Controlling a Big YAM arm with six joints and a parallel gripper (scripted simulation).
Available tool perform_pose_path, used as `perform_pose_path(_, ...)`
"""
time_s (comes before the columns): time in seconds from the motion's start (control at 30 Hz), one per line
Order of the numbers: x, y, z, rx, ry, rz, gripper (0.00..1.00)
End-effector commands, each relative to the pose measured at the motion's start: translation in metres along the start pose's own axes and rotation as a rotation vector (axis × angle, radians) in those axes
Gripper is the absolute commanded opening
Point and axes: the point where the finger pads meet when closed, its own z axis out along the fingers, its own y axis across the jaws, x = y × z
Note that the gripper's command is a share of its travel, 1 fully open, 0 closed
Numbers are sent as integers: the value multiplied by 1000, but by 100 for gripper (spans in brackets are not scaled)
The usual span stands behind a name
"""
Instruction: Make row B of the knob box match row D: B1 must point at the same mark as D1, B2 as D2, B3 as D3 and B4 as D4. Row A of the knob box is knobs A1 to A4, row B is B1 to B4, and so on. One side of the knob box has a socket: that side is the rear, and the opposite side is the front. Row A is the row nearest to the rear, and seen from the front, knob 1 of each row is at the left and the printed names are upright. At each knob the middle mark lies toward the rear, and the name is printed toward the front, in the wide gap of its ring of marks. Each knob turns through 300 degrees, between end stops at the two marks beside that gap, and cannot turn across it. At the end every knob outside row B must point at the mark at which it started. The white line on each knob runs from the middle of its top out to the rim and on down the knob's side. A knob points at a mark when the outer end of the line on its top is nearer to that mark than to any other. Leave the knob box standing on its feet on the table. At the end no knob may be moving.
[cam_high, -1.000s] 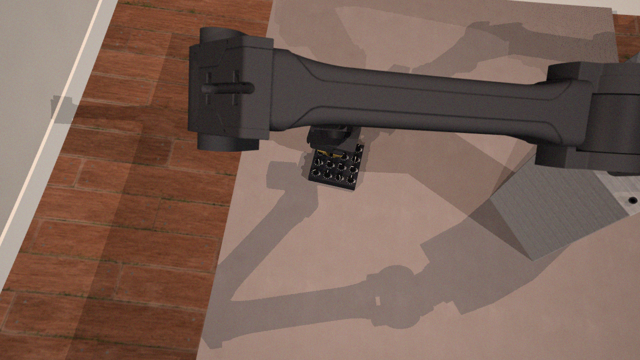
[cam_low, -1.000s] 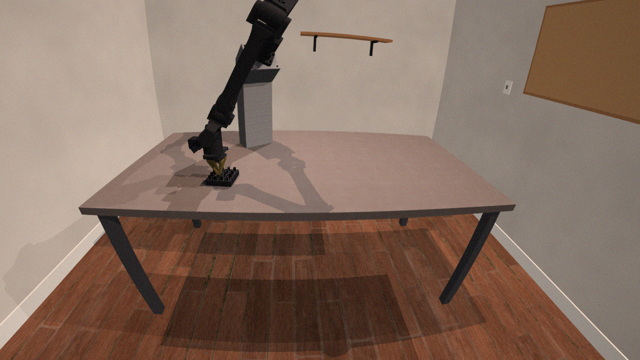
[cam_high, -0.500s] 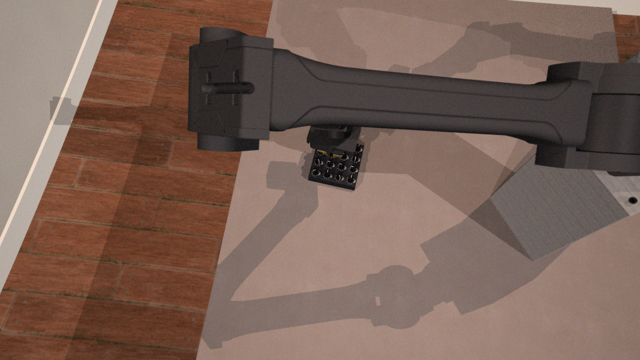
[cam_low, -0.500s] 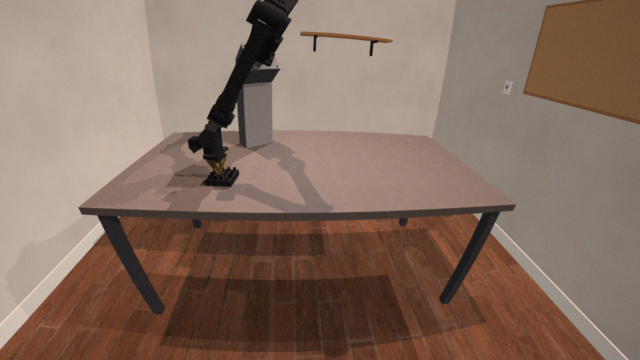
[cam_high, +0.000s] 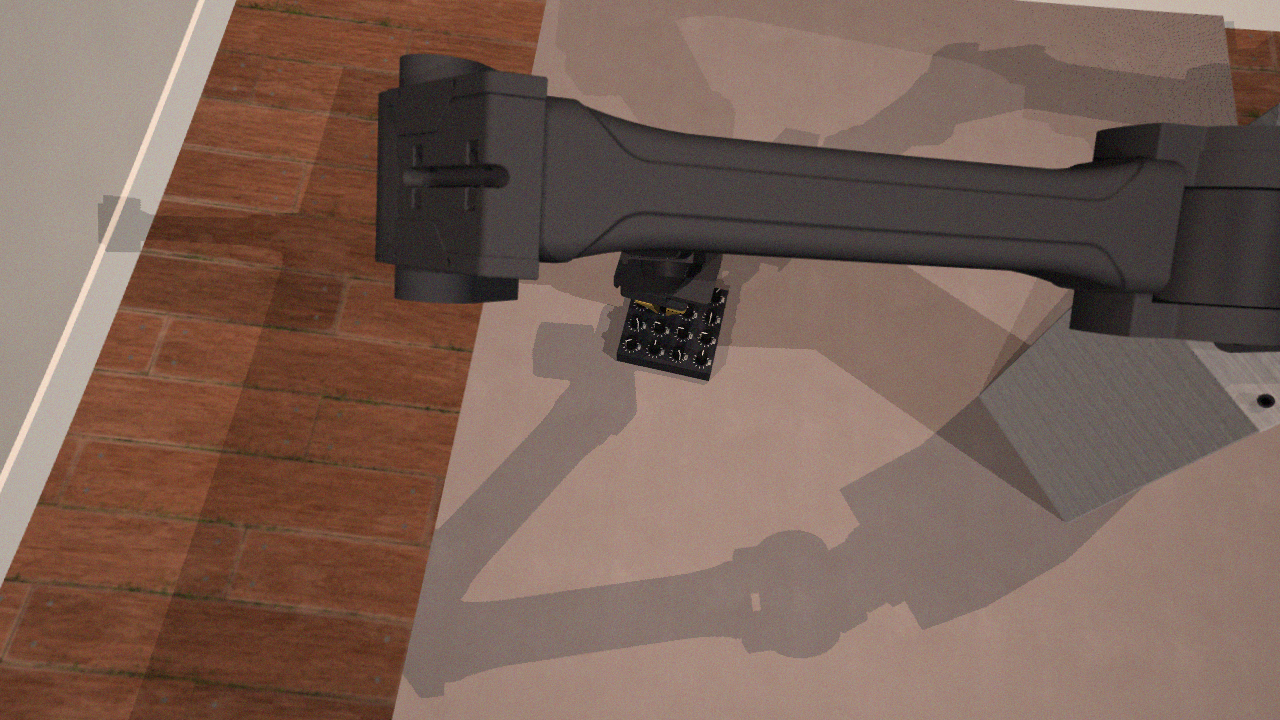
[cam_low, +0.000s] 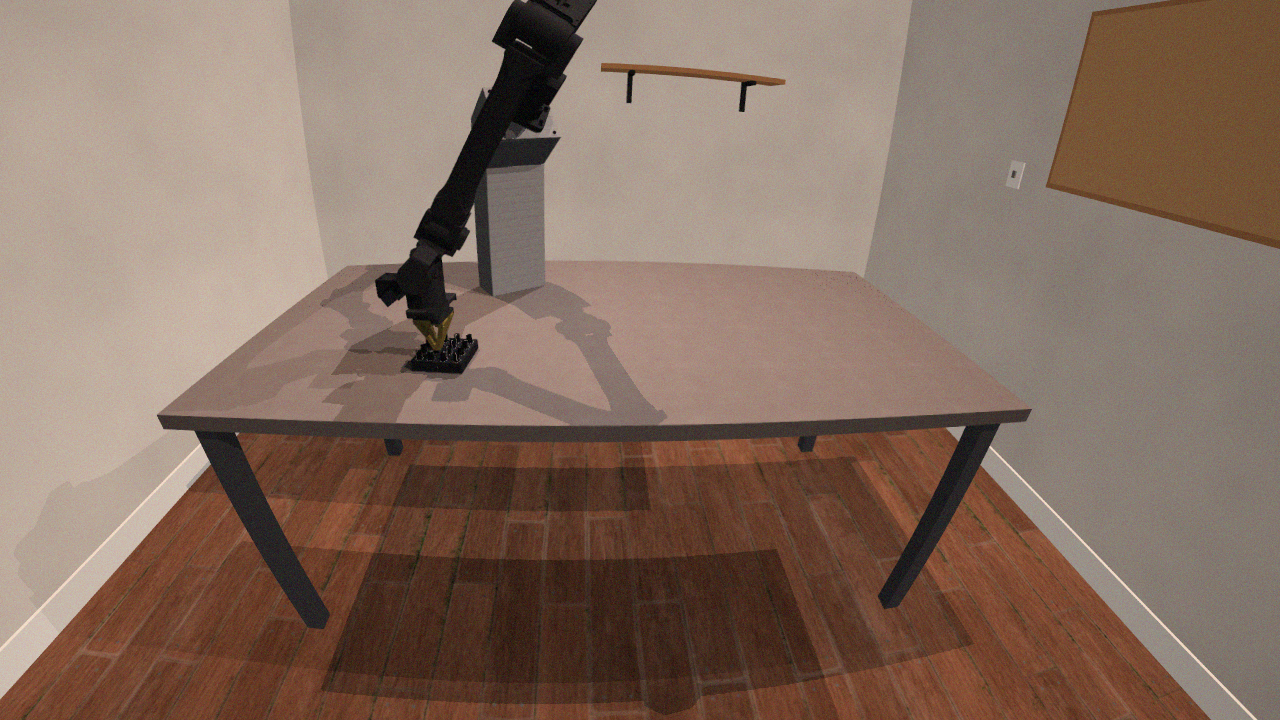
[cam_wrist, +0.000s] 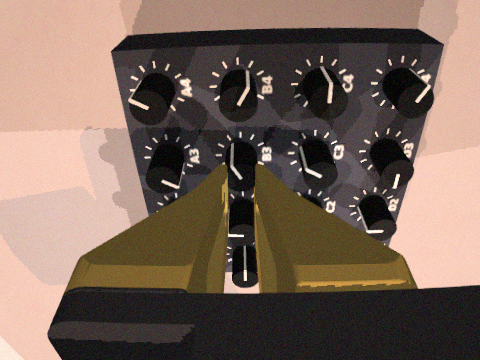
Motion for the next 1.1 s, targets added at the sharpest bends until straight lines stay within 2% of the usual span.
perform_pose_path(0.0,0,-1,4,1,0,-30,8)
perform_pose_path(0.5,0,-1,4,0,0,-161,8)
perform_pose_path(1.0,1,2,3,-5,-1,-456,8)
perform_pose_path(1.07,1,2,3,-5,-1,-456,8)
